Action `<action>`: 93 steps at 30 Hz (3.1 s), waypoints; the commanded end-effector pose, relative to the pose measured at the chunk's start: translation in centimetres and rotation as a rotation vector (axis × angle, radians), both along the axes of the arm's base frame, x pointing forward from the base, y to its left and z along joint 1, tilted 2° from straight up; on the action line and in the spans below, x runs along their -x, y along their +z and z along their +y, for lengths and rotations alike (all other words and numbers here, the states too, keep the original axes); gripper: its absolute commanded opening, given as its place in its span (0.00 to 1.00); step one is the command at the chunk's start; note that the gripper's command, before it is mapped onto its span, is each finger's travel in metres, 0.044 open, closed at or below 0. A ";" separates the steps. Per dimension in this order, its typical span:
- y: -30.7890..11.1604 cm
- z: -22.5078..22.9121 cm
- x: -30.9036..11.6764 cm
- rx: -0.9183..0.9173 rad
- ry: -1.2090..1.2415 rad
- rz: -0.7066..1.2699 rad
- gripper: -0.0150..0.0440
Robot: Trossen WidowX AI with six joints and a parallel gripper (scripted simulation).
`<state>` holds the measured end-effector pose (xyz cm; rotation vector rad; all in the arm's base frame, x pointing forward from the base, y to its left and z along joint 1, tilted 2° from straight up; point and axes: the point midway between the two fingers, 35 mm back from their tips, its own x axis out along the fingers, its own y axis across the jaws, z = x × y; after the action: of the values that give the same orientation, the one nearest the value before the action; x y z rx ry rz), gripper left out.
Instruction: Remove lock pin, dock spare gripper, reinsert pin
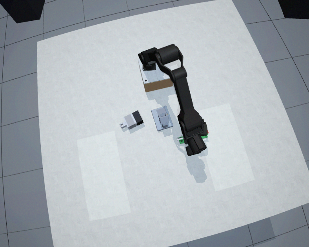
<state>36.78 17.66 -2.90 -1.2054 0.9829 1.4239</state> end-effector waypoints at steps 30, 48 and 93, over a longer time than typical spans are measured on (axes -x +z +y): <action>-0.9 0.0 0.1 0.000 0.003 -0.001 0.25; -0.9 0.0 0.1 0.000 0.003 -0.001 0.25; 3.8 -0.3 0.6 0.006 -0.001 0.016 1.00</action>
<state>36.19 17.36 0.09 -1.1986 1.0018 1.4335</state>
